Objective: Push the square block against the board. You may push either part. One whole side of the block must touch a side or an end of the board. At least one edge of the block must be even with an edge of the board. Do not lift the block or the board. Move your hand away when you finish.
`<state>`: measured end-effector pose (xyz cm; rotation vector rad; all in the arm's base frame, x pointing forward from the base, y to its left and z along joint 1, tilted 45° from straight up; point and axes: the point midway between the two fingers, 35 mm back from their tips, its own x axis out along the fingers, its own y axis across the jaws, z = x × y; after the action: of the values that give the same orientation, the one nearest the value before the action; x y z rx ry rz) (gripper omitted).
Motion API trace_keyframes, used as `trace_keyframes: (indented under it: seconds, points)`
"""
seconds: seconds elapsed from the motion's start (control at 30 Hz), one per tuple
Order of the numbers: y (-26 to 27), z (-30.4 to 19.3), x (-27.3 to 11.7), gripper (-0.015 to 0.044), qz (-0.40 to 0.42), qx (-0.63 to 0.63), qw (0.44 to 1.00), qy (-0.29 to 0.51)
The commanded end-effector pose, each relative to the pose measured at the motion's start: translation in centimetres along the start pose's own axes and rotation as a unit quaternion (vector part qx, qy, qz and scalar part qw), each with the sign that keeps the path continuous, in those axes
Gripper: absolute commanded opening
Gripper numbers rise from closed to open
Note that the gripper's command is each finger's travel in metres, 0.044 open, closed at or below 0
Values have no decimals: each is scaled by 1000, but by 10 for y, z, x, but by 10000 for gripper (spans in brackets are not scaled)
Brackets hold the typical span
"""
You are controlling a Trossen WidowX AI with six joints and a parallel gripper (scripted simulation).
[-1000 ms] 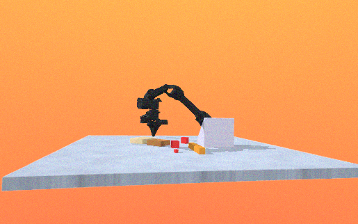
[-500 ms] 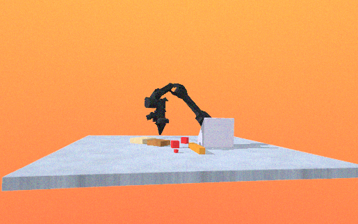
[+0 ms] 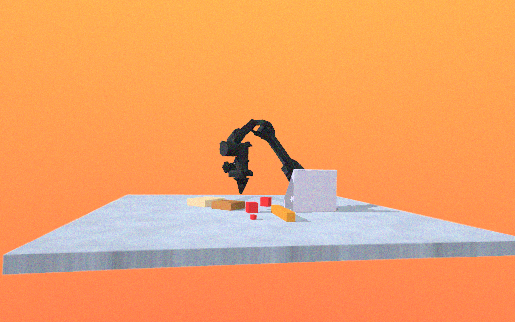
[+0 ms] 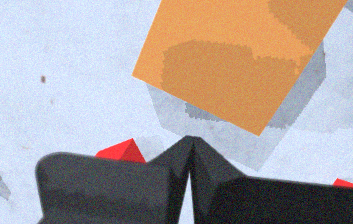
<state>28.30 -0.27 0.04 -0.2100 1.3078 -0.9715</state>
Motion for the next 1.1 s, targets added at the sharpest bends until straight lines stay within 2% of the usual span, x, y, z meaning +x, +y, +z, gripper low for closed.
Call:
trace_keyframes:
  seconds: [0.0,0.2,0.4,0.5,0.57,1.07]
  points:
    - [-10,-11,2,0,0,59,998,2]
    - [-26,-26,6,0,0,159,987,2]
    - [-28,-28,9,0,0,170,985,2]
    - [-28,-28,49,0,-1,170,985,2]
    - [-29,-29,61,0,-2,170,985,1]
    - [-32,-13,60,0,-1,170,985,2]
